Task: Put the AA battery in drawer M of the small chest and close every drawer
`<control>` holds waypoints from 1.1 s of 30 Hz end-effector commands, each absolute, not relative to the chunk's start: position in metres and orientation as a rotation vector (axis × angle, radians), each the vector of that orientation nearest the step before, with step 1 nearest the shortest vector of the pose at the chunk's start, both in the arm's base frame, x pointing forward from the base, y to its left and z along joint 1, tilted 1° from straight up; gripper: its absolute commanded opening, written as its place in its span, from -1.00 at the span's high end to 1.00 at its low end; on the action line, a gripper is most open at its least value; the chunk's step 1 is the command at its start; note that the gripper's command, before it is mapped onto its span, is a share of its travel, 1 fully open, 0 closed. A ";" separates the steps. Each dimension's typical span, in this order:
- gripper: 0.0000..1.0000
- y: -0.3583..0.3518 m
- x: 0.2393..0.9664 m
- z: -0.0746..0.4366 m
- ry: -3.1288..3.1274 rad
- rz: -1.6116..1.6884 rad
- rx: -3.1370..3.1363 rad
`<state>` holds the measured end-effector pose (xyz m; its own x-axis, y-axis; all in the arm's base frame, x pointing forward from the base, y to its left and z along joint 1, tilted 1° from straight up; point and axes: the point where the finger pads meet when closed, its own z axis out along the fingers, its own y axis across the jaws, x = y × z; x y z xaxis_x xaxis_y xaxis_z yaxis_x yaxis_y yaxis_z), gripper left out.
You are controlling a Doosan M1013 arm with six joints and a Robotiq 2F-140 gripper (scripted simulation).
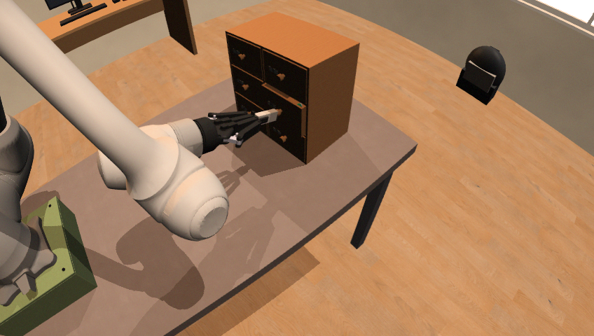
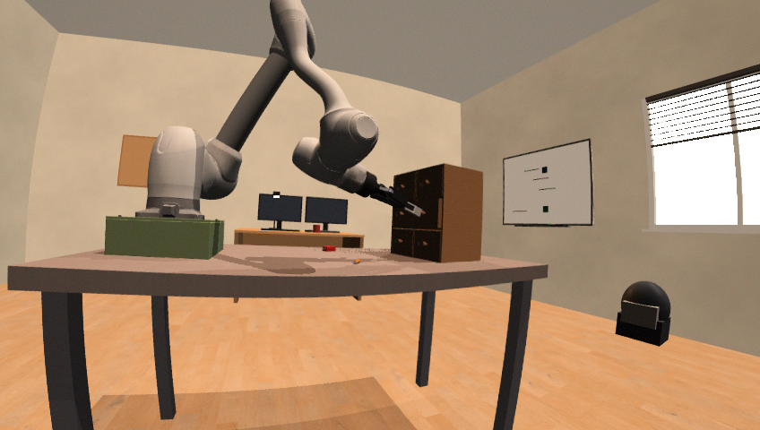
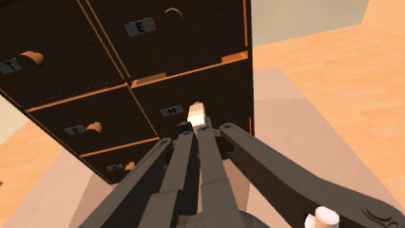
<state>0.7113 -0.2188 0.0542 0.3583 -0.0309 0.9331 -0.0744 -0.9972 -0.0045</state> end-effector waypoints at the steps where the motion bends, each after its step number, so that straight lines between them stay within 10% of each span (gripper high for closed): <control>1: 1.00 -0.218 0.718 0.054 -0.100 1.756 2.559; 33: 1.00 -0.219 0.725 0.053 -0.100 1.756 2.559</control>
